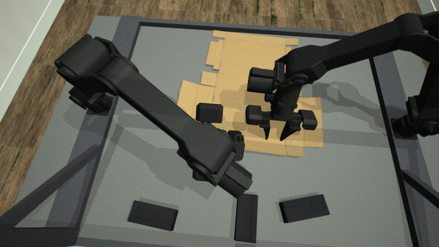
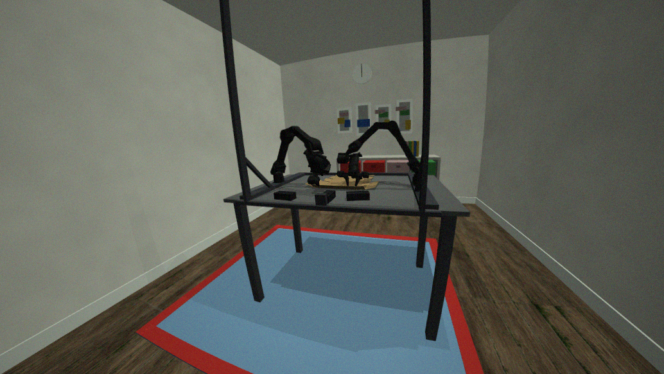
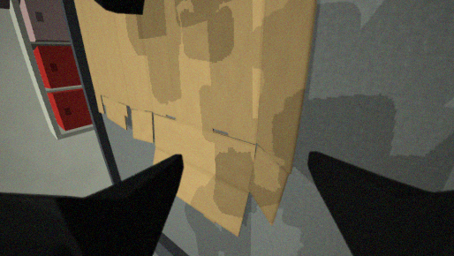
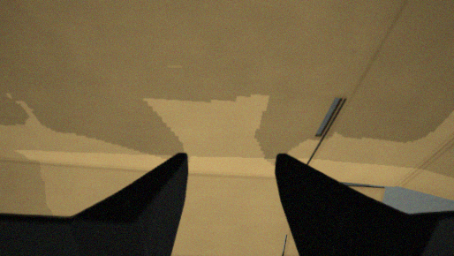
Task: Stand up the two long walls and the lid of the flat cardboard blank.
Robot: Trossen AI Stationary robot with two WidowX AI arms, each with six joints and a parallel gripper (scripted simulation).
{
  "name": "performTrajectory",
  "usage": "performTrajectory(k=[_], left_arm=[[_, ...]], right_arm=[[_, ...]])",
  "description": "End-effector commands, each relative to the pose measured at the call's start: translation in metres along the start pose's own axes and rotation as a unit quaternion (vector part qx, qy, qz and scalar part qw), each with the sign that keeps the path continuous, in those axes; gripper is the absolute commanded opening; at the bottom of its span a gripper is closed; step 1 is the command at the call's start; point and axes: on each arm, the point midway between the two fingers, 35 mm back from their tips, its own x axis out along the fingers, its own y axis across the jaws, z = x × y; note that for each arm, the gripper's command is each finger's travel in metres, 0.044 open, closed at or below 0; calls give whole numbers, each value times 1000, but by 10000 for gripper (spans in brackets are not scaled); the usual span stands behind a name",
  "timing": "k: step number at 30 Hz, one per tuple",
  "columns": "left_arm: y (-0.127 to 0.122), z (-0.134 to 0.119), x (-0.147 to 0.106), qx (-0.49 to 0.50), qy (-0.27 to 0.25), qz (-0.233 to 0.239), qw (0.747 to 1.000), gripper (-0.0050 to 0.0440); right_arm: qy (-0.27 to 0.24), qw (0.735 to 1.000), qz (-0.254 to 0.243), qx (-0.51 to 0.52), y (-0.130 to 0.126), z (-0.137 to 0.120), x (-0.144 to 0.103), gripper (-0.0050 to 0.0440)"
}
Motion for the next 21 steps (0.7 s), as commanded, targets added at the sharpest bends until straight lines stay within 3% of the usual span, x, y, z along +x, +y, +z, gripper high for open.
performTrajectory(k=[1,21], left_arm=[[3,2,-6,-5,-10,-4,1000,396],[14,3,2,-5,-10,-4,1000,396]], right_arm=[[-11,1000,2,-4,1,6,5,196],[-11,1000,0,-3,-12,11,15,196]])
